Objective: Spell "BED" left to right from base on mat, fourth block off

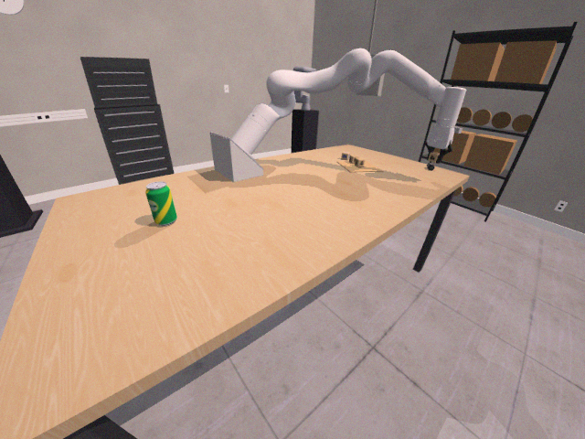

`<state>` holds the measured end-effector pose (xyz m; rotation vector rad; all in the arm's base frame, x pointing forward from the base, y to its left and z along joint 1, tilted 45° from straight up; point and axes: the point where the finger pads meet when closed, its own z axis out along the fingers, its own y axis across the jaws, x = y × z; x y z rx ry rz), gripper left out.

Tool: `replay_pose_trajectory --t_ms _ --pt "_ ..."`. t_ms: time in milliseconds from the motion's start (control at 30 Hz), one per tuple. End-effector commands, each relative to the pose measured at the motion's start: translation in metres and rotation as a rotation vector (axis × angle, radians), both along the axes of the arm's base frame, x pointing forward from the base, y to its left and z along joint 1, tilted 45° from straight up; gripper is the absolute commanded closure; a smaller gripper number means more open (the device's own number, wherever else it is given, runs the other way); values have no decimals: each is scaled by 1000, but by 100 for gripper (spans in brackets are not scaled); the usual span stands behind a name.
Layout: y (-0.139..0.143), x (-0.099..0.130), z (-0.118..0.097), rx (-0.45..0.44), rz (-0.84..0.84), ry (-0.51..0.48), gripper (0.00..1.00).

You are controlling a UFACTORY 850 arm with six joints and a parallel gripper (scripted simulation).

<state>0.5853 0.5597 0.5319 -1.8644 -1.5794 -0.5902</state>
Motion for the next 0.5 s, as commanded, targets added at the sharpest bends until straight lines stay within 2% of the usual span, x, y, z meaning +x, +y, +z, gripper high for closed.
replay_pose_trajectory --t_ms 0,300,467 --pt "-1 0 2 2 -1 -2 59" --pt "-1 -3 2 5 16 -17 59" --pt "-6 -23 2 20 107 -100 59"
